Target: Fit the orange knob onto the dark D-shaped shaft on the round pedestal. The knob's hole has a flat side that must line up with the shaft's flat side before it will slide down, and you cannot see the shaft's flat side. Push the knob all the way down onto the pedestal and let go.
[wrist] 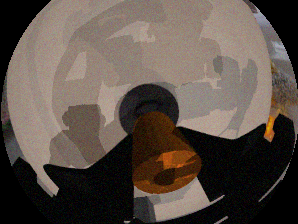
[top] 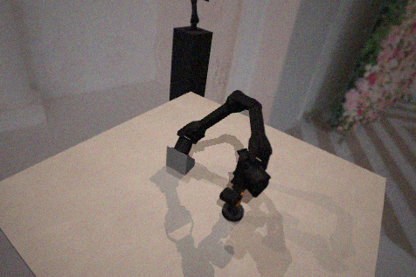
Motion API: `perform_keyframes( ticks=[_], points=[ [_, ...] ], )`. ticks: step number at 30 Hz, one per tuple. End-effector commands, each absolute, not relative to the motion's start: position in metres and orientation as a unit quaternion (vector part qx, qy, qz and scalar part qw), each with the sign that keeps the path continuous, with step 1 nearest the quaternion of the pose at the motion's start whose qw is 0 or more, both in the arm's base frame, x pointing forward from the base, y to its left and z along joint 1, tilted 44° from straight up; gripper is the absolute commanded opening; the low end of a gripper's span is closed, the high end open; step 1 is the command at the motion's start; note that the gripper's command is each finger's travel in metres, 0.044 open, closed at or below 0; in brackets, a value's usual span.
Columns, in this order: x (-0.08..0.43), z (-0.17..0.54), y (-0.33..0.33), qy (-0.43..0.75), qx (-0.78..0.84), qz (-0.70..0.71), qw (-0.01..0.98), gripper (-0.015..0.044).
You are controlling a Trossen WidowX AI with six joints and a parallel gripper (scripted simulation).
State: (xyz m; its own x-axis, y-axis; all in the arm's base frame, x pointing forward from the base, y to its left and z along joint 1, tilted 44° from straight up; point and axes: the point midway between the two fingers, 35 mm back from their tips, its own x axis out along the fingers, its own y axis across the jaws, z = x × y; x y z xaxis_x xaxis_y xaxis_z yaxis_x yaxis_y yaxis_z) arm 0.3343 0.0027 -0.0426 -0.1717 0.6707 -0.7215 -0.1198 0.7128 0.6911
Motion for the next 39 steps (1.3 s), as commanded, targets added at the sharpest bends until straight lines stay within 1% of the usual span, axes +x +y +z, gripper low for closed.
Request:
perform_keyframes(
  ticks=[1,39],
  points=[
    [0.3334,-0.0397,0.0001,0.710,0.232,0.282,0.602,0.0000],
    [0.3389,-0.0447,0.0035,0.710,0.232,0.282,0.602,0.0000]
  ],
)
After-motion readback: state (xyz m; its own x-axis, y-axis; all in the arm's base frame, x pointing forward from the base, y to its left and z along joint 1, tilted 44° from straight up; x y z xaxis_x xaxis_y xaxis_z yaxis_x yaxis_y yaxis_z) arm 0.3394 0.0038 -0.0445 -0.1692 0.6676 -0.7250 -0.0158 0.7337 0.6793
